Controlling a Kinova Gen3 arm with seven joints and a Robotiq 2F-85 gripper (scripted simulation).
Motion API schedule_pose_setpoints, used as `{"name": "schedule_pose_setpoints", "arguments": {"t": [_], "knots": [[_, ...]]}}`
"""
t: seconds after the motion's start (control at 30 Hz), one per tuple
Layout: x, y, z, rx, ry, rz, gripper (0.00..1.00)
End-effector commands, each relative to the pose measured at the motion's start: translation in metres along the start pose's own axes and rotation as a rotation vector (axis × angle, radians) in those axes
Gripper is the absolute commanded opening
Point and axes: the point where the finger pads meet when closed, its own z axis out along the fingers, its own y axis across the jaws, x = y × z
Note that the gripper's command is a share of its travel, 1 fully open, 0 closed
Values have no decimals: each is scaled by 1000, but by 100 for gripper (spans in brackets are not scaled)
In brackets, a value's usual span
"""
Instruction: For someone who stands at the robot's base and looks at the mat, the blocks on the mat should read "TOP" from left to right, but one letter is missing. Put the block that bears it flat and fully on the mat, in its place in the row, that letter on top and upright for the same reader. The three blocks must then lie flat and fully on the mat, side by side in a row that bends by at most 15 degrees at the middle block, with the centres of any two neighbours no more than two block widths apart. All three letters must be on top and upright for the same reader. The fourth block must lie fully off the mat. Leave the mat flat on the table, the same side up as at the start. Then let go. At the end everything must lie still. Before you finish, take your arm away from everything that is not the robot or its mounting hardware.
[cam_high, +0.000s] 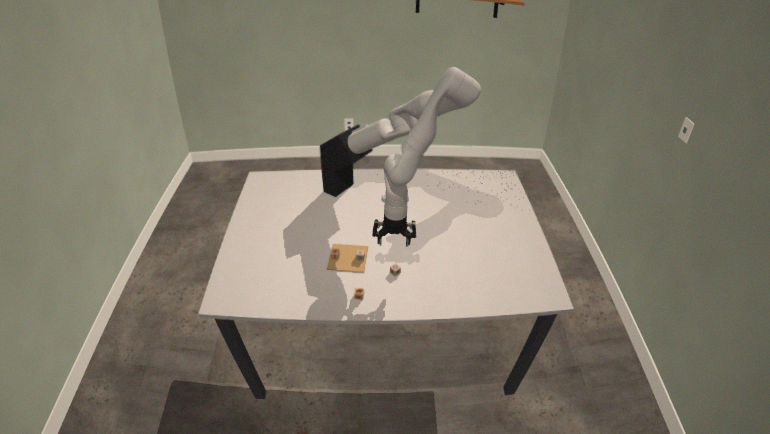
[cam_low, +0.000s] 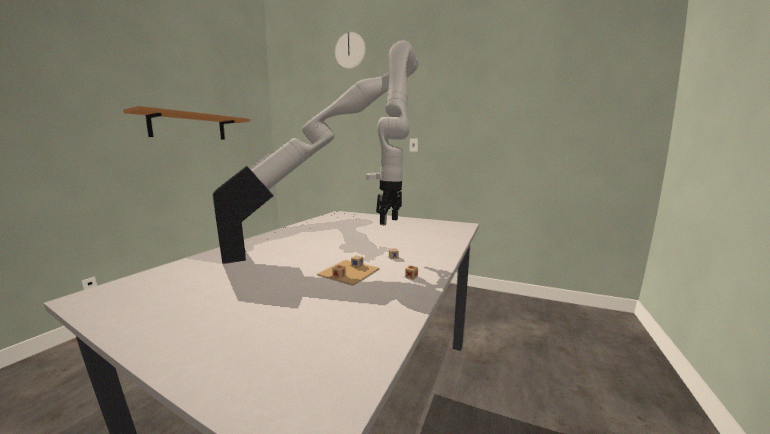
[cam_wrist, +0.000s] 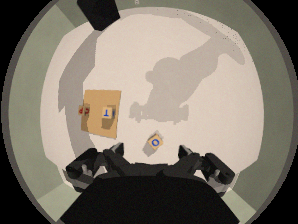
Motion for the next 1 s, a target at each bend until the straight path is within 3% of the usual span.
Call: {"name": "schedule_pose_setpoints", "arguments": {"t": [0.0, 0.97], "knots": [[-1, -3, 1, 3, 1, -83, 100], [-1, -3, 17, 2, 5, -1101, 100]]}}
